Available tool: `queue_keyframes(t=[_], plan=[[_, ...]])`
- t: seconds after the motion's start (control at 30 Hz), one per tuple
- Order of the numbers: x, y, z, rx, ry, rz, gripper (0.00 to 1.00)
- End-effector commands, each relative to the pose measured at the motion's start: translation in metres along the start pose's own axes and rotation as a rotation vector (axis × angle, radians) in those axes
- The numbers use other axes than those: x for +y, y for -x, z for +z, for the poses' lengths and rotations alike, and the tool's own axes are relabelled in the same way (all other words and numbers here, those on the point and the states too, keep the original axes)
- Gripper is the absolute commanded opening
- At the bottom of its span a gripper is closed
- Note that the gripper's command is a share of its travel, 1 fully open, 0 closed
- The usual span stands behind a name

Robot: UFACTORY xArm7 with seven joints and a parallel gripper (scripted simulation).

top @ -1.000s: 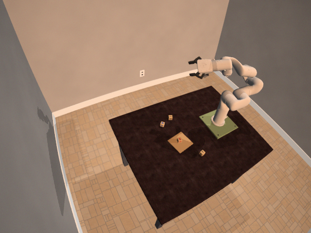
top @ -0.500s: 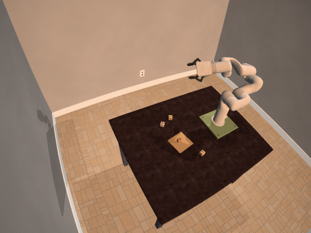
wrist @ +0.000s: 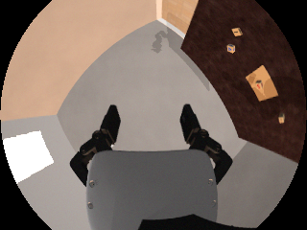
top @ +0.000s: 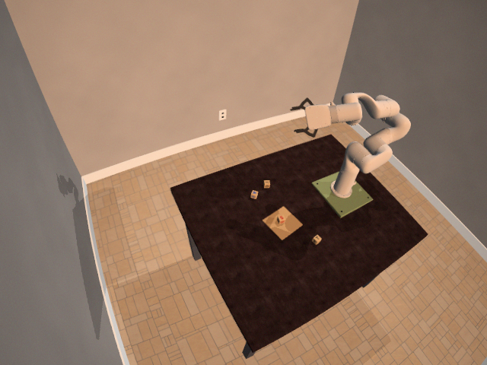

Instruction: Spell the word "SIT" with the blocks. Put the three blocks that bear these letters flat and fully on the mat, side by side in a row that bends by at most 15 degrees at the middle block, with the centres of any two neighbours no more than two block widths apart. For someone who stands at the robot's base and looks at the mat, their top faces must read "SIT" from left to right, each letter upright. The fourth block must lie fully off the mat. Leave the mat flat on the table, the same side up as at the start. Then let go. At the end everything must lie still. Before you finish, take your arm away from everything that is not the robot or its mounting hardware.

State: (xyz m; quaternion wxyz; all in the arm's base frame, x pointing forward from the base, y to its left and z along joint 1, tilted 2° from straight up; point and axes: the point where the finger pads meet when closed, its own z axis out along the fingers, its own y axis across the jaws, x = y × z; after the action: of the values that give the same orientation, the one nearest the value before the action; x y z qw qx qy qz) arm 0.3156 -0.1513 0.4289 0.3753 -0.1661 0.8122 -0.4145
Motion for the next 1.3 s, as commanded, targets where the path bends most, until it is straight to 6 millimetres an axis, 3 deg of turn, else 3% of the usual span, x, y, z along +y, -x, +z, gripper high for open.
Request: queue_keyframes(t=[0.0,0.17,0.2,0.27,0.6,0.63,0.93,0.97,1.27], plan=[[0.001,0.005,0.001,-0.003,0.001,-0.031,1.00],[0.001,0.005,0.001,-0.003,0.001,-0.031,1.00],[0.020,0.018,0.006,-0.014,0.014,-0.167,1.00],[0.023,0.021,0.007,-0.016,0.016,-0.188,1.00],[0.023,0.021,0.007,-0.017,0.016,-0.192,1.00],[0.043,0.034,0.011,-0.032,0.030,-0.328,1.00],[0.047,0.036,0.012,-0.035,0.032,-0.351,1.00],[0.068,0.048,0.015,-0.054,0.046,-0.485,1.00],[0.072,0.050,0.015,-0.057,0.048,-0.507,1.00]])
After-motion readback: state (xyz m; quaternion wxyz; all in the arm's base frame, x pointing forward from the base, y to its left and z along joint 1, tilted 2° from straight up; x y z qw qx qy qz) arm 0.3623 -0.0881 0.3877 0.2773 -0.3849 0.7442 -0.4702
